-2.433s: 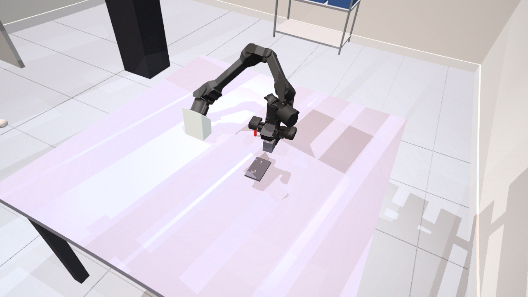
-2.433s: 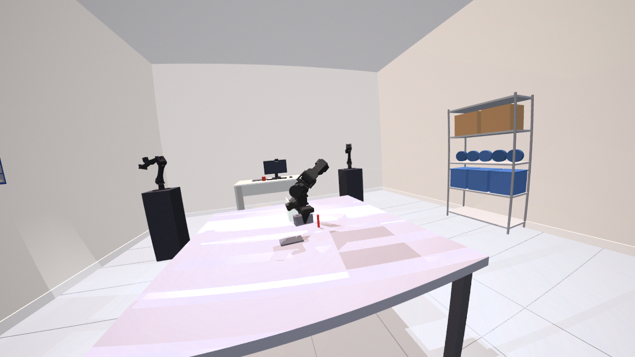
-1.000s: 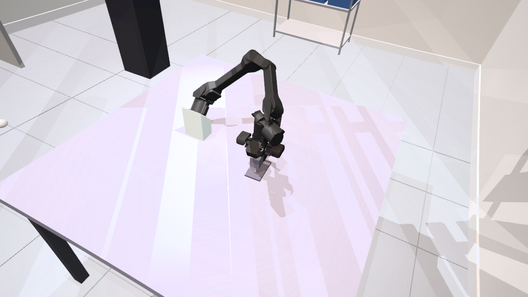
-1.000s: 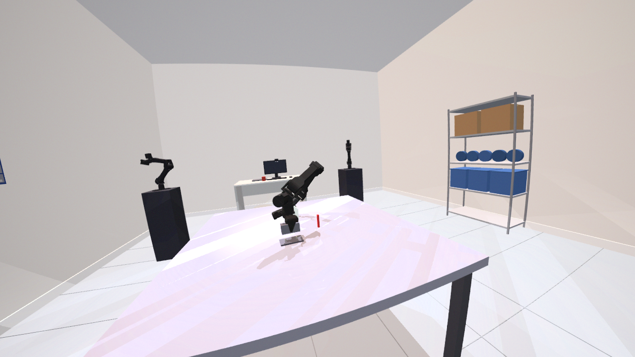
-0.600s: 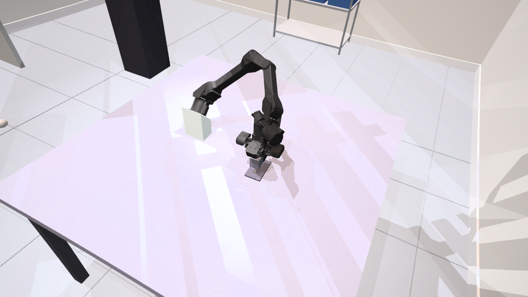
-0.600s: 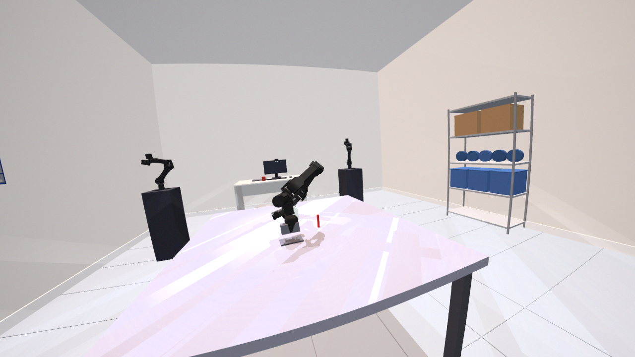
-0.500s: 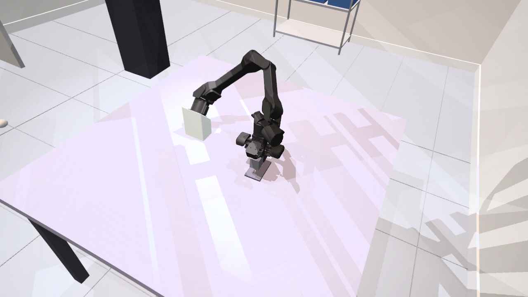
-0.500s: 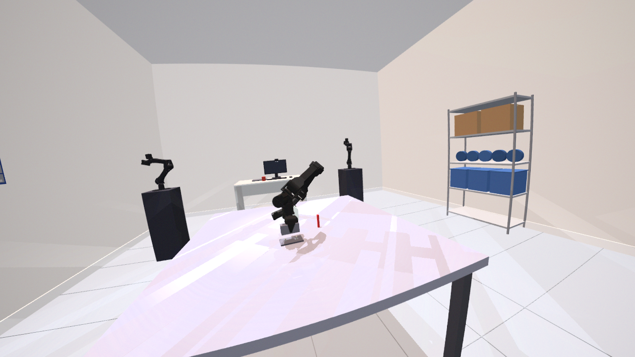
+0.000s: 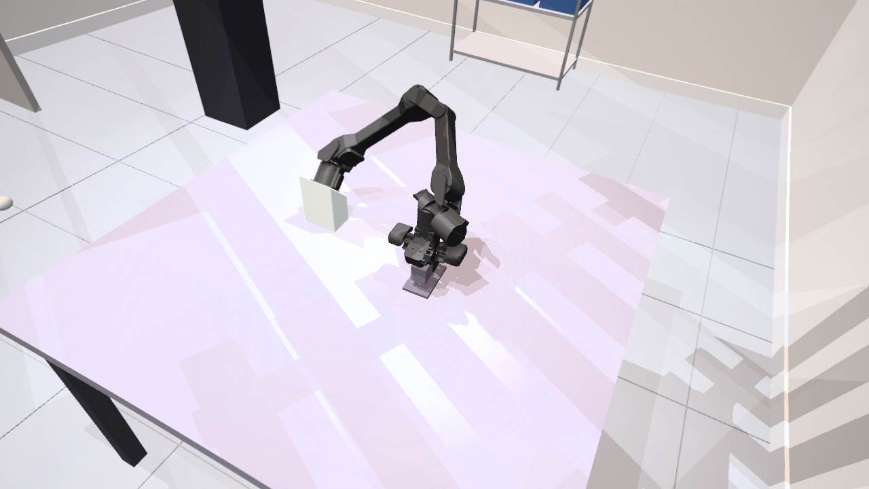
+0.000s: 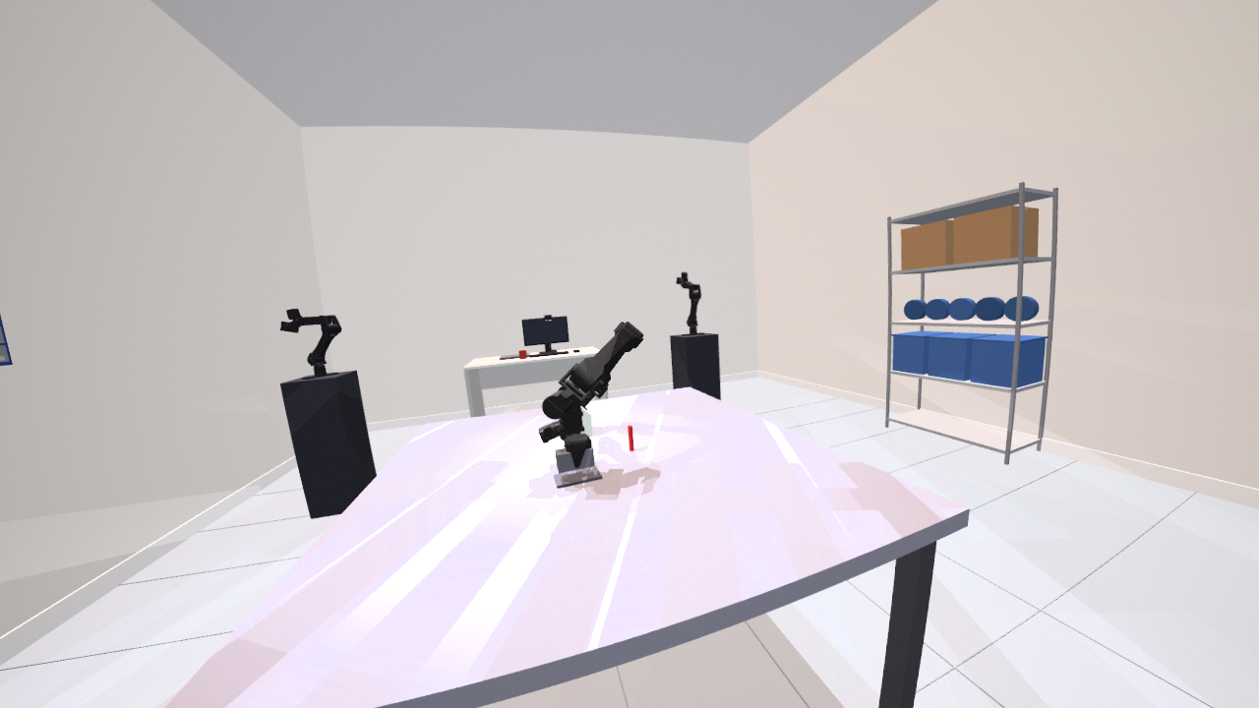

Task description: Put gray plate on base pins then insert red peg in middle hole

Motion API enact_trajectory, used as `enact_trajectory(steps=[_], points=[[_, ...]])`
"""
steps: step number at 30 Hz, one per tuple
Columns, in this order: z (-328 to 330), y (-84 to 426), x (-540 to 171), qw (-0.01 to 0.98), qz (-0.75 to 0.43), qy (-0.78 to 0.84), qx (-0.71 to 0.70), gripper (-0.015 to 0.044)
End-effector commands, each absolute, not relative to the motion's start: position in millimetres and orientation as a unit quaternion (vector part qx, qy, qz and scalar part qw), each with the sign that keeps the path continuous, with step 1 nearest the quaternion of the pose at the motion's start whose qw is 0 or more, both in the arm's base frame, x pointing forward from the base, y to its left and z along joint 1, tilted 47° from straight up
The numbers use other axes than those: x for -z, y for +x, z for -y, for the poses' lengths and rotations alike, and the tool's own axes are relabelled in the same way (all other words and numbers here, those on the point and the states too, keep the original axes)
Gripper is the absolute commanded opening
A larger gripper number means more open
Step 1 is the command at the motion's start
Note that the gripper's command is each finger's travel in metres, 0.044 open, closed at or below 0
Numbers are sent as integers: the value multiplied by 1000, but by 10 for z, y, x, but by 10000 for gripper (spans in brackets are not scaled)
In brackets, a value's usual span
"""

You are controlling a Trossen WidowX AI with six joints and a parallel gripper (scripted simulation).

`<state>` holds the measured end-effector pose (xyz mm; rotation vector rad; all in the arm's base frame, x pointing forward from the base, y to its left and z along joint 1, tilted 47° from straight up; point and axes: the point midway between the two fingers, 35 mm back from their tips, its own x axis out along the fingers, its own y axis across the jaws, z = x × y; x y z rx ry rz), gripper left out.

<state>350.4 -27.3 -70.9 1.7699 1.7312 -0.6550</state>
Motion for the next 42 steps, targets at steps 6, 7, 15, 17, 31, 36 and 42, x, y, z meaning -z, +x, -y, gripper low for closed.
enact_trajectory(steps=[6,7,15,17,31,36,42], points=[[150,3492,825,281,-649,663,245,0],[138,3492,836,281,-649,663,245,0],[151,3508,812,286,-648,662,244,0],[151,3508,812,286,-648,662,244,0],[151,3508,812,286,-648,662,244,341],[151,3508,812,286,-648,662,244,440],[171,3512,796,286,-648,662,245,440]])
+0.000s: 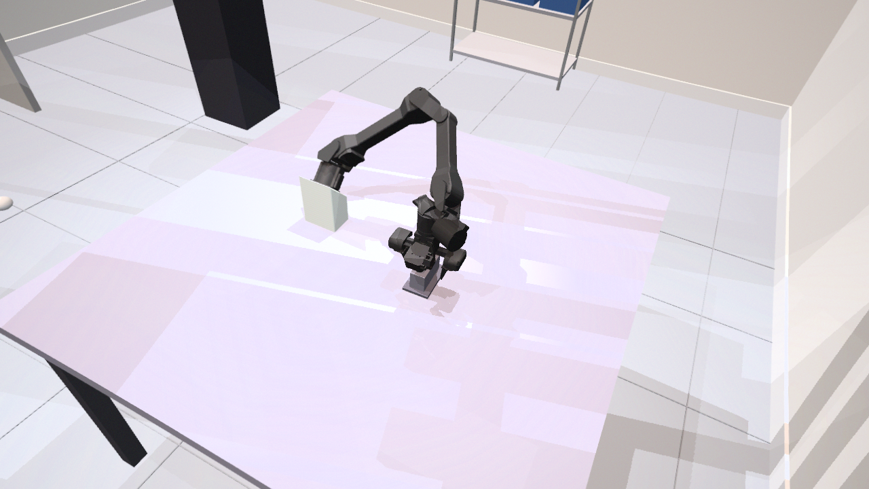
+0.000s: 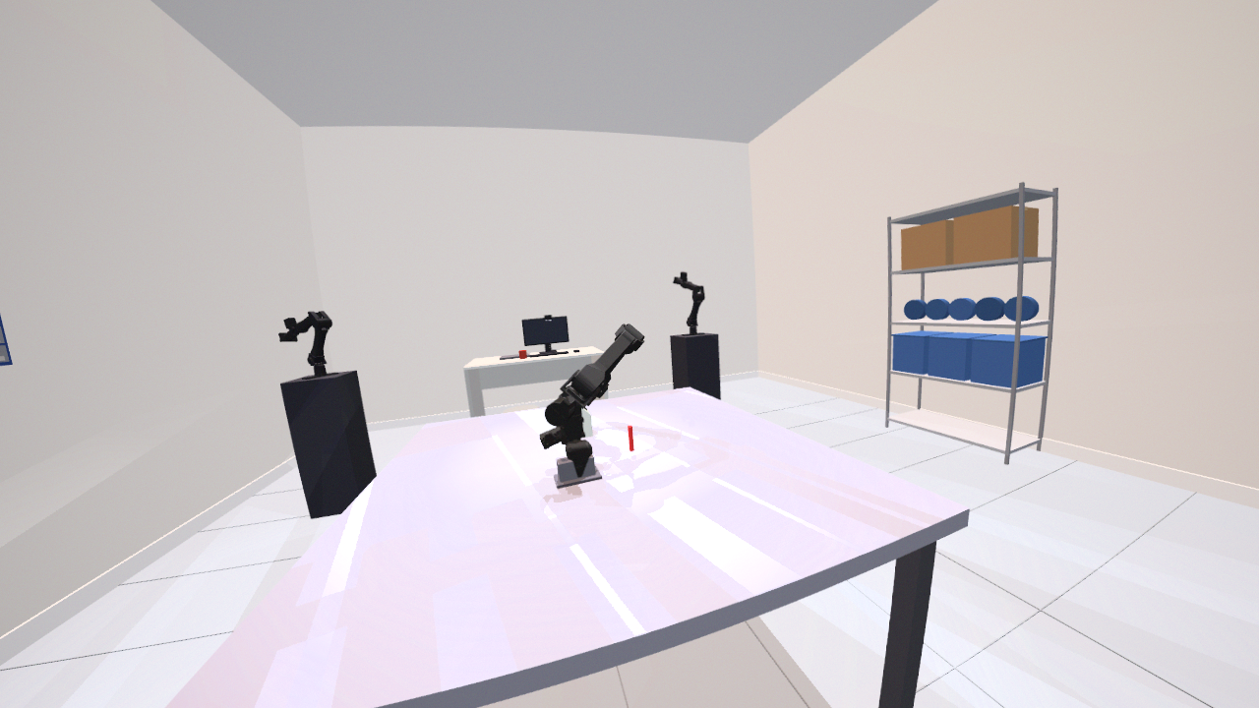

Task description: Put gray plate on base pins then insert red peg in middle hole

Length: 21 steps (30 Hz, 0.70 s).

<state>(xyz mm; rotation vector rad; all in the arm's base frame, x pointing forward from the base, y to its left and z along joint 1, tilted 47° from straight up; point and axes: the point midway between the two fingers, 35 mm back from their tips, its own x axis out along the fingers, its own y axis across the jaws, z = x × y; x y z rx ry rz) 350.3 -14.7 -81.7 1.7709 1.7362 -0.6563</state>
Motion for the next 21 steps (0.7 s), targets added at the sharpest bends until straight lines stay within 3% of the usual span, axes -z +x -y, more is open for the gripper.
enact_trajectory(steps=[1,9,21], points=[[231,3521,749,286,-648,662,245,440],[997,3464,20,282,-648,662,247,440],[821,3391,-236,302,-655,653,229,440]])
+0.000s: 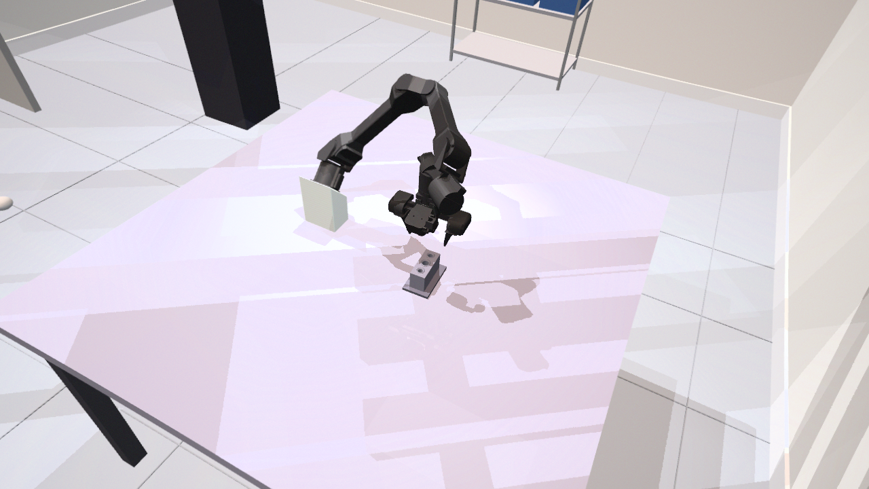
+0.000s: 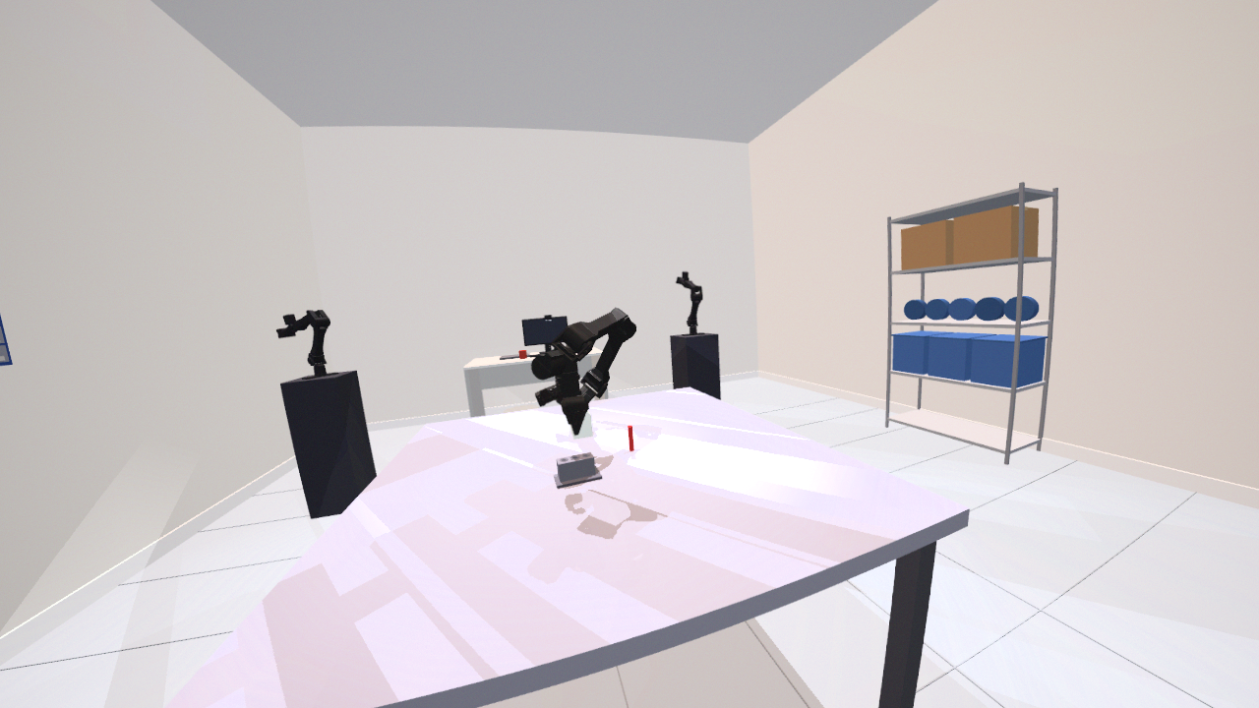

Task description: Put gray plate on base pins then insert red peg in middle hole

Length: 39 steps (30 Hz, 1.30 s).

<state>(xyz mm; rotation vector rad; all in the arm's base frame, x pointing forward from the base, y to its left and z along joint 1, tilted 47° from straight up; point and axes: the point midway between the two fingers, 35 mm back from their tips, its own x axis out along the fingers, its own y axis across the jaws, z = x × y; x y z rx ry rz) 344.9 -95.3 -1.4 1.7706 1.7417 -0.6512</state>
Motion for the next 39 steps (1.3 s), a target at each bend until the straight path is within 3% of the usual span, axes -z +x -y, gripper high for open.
enact_trajectory(steps=[1,15,39], points=[[737,3348,-338,310,-658,649,221,440],[-331,2356,-1230,408,-688,590,106,440],[-698,2350,-999,409,-688,590,104,440]])
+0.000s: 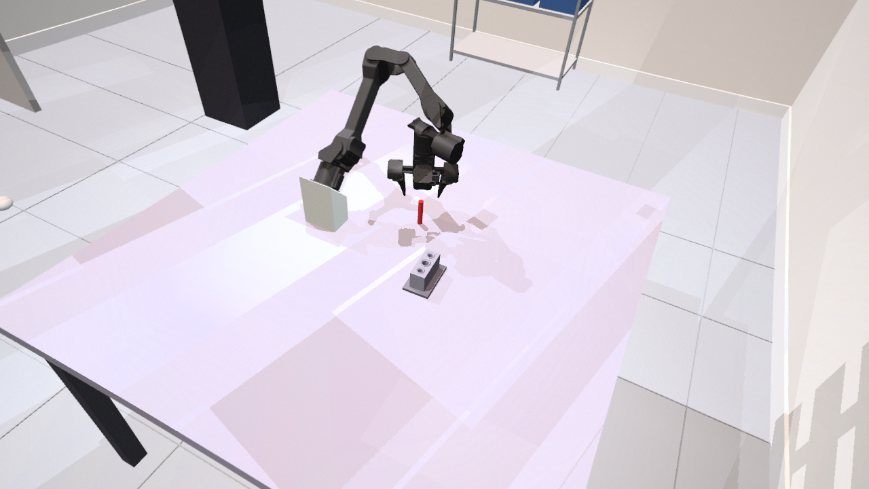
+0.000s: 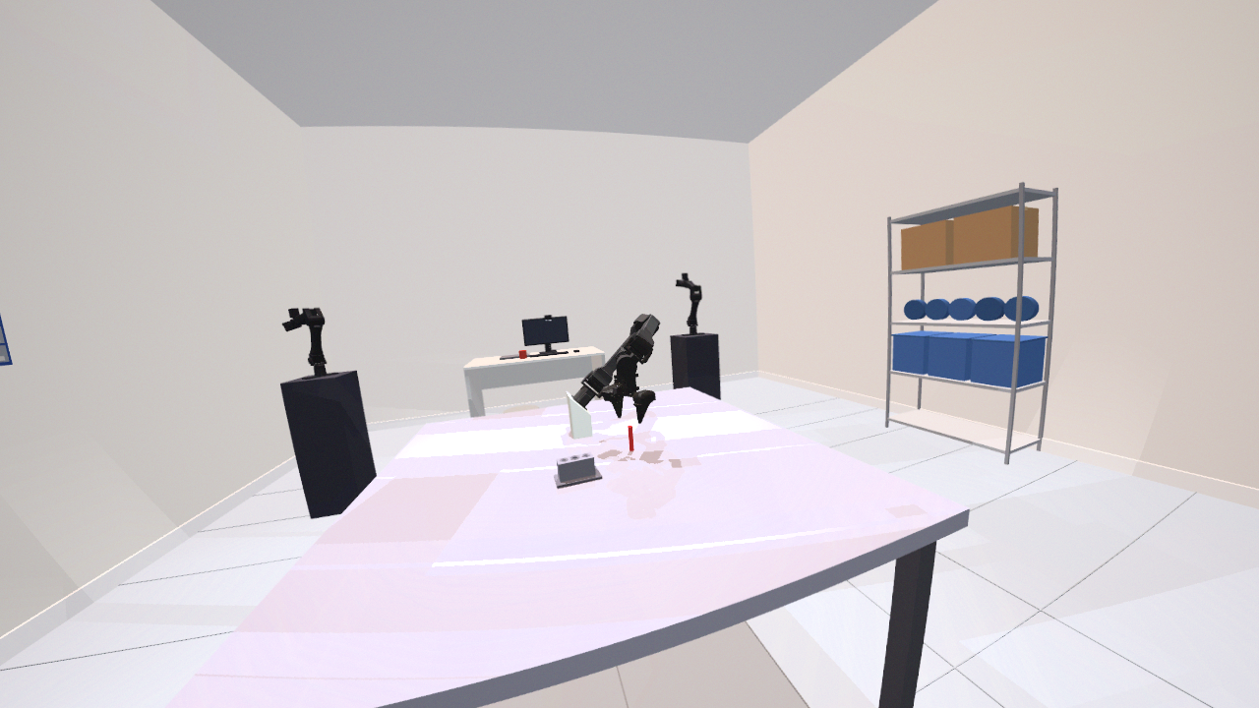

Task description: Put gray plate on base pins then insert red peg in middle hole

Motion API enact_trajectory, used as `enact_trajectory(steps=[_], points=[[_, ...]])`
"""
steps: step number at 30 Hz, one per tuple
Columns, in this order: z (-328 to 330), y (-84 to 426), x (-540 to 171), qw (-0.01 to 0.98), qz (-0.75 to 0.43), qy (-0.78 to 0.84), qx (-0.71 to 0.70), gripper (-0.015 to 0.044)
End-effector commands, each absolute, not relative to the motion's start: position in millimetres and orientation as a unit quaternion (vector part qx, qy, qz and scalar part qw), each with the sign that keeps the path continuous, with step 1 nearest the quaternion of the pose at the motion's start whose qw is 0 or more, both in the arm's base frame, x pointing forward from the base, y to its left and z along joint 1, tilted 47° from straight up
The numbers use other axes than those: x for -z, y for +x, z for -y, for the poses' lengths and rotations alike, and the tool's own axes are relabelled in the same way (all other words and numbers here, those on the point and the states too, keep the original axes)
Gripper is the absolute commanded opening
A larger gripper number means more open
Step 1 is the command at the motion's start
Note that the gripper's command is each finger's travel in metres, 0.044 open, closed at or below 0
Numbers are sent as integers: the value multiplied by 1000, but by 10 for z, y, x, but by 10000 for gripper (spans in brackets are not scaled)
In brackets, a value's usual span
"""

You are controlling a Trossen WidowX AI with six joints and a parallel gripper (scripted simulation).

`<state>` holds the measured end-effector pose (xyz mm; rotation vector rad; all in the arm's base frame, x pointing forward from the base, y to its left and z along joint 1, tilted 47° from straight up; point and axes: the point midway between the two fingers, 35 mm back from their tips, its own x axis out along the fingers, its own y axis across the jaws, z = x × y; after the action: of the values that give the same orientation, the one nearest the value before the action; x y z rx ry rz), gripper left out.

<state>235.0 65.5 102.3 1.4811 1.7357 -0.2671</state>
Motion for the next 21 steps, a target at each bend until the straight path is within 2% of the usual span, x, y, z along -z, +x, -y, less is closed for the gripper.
enact_trajectory(steps=[1,21], points=[[-709,2352,-987,410,-688,590,104,440],[-942,2370,-758,410,-688,590,105,440]])
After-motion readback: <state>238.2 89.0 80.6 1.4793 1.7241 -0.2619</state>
